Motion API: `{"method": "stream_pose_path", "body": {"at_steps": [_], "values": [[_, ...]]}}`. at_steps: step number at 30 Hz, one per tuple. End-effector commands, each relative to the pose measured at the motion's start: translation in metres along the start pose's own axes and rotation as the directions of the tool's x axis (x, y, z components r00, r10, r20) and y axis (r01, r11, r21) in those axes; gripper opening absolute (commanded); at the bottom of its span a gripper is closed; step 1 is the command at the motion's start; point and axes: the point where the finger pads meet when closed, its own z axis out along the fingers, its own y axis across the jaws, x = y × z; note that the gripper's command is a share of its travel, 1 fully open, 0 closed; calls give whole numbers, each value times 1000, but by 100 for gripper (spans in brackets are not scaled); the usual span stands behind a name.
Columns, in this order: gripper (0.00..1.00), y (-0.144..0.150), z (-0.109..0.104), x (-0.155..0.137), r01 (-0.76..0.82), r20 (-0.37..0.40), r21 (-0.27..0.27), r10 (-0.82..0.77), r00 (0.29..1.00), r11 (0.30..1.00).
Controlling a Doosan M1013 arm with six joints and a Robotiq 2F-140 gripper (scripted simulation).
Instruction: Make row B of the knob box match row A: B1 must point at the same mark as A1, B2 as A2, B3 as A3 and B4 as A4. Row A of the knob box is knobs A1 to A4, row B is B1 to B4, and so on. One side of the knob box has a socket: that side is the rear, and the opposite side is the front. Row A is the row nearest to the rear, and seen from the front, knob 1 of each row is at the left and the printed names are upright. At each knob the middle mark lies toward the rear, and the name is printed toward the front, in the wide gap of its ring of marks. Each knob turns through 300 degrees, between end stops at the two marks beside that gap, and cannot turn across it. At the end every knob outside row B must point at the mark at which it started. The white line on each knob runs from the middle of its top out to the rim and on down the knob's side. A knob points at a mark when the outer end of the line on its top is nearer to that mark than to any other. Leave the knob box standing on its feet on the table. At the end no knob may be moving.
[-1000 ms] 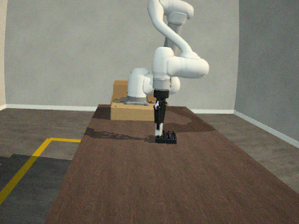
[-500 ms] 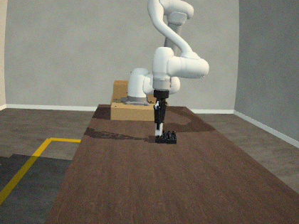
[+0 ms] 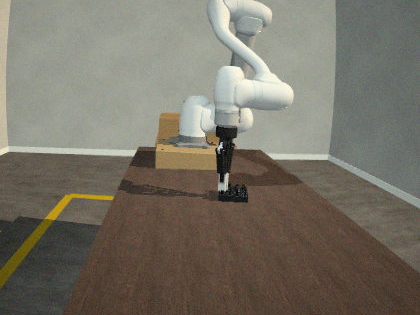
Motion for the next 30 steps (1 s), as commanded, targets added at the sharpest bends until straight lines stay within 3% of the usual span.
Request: {"method": "stream_pose_path", "body": {"at_steps": [1,18,30], "values": [[5,0,0,0,-4,0,0,4,1000,1000],[5,0,0,0,-230,0,0,230,973,973],[5,0,0,0,-518,0,0,518,855,855]]}}
